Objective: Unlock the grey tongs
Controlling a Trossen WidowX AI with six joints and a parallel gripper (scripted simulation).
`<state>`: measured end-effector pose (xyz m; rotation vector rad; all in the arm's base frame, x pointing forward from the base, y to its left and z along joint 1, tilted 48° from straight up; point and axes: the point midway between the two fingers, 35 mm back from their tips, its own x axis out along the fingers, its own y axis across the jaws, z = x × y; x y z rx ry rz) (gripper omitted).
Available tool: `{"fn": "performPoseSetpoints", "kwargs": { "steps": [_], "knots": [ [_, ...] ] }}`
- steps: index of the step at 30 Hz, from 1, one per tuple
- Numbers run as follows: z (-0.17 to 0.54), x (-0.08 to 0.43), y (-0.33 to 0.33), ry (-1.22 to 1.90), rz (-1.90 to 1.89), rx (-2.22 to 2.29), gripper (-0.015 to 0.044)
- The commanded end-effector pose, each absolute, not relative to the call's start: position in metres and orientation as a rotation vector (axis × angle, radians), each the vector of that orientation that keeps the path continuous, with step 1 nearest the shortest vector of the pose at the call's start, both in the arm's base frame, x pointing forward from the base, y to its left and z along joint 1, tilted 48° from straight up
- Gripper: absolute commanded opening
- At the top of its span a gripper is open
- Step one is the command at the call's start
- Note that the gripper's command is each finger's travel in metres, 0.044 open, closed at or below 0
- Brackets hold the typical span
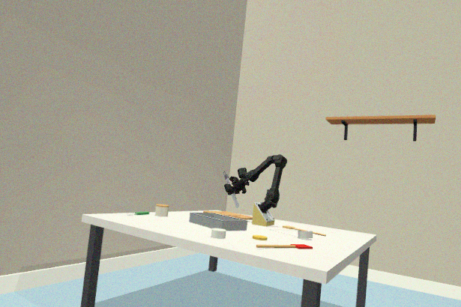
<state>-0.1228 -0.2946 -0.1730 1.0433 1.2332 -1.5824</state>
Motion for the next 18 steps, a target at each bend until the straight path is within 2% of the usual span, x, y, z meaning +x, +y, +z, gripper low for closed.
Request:
{"fn": "performPoseSetpoints", "kwargs": {
  "steps": [1,18],
  "knots": [
    [-0.173,-0.123,-0.298,1.228,-1.580,1.038,-0.0150],
    [-0.194,-0.128,-0.314,1.329,-1.500,1.216,-0.0150]
  ]
}}
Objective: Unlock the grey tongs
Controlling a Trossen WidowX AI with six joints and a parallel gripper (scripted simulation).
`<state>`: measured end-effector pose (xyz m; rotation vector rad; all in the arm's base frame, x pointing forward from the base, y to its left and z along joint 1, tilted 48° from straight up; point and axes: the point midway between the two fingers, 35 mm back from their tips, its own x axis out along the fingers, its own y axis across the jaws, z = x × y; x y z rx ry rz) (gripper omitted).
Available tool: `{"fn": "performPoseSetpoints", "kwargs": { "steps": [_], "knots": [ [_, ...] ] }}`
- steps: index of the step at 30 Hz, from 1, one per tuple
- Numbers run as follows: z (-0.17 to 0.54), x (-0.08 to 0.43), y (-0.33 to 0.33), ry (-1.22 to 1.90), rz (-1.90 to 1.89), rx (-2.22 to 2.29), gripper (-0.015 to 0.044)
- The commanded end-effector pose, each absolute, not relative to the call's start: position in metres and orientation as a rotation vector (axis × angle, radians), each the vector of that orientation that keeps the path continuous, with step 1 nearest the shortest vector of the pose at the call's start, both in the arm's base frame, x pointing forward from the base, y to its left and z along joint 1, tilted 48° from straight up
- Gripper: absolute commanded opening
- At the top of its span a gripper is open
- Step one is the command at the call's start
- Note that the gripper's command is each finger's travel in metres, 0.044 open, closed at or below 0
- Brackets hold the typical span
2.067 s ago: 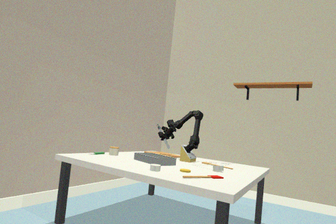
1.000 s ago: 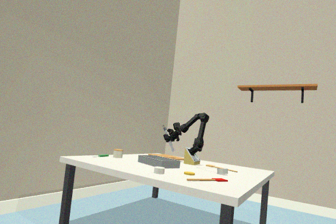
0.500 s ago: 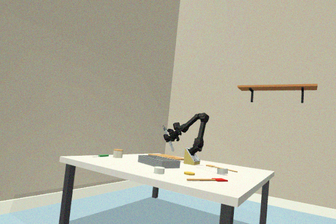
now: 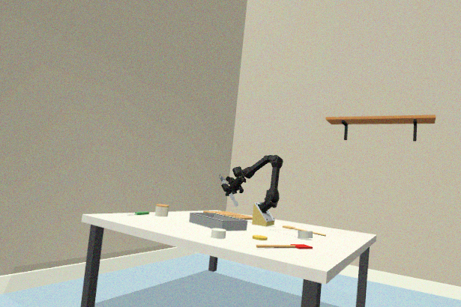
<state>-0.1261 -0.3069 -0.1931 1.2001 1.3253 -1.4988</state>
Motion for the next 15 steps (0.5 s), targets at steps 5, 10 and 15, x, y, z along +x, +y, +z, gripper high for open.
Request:
{"fn": "performPoseSetpoints", "kwargs": {
  "steps": [5,10,15],
  "knots": [
    [-0.199,-0.129,-0.317,1.361,-1.474,1.271,-0.0150],
    [-0.203,-0.130,-0.321,1.394,-1.447,1.325,-0.0150],
    [-0.206,-0.131,-0.323,1.428,-1.419,1.379,-0.0150]
  ]
}}
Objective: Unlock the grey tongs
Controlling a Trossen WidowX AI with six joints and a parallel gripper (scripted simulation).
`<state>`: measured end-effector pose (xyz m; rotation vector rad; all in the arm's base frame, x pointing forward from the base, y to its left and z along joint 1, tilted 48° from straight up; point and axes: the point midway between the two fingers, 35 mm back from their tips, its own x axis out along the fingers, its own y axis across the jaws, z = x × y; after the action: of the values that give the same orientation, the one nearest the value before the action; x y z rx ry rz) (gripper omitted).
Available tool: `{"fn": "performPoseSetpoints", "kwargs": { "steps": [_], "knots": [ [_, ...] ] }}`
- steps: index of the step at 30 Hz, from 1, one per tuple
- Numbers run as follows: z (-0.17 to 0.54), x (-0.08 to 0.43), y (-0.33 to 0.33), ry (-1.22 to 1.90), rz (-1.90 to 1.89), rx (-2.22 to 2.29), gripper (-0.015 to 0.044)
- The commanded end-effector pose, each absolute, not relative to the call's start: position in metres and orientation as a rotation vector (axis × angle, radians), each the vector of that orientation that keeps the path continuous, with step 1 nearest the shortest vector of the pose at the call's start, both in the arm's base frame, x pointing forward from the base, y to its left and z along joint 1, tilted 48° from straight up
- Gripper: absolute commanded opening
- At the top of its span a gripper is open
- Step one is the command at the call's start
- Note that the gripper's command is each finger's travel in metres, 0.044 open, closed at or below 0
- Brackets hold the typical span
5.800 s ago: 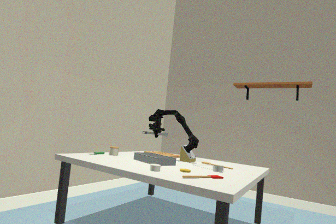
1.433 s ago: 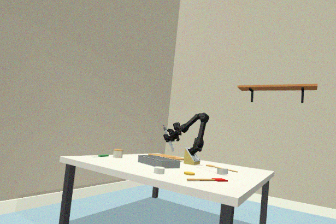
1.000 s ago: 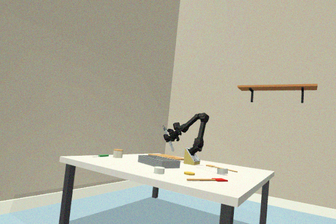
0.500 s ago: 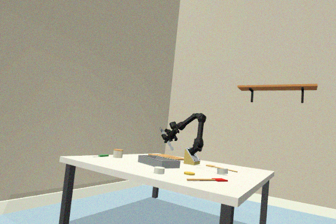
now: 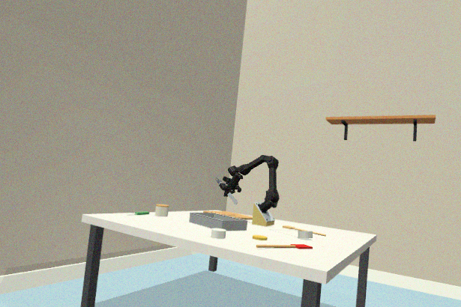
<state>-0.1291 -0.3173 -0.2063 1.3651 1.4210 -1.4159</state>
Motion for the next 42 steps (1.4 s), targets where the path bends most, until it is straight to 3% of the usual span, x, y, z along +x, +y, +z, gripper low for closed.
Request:
{"fn": "performPoseSetpoints", "kwargs": {
  "steps": [1,42],
  "knots": [
    [-0.206,-0.131,-0.324,1.434,-1.413,1.390,-0.0150],
    [-0.195,-0.132,-0.325,1.735,-1.146,1.798,-0.0150]
  ]
}}
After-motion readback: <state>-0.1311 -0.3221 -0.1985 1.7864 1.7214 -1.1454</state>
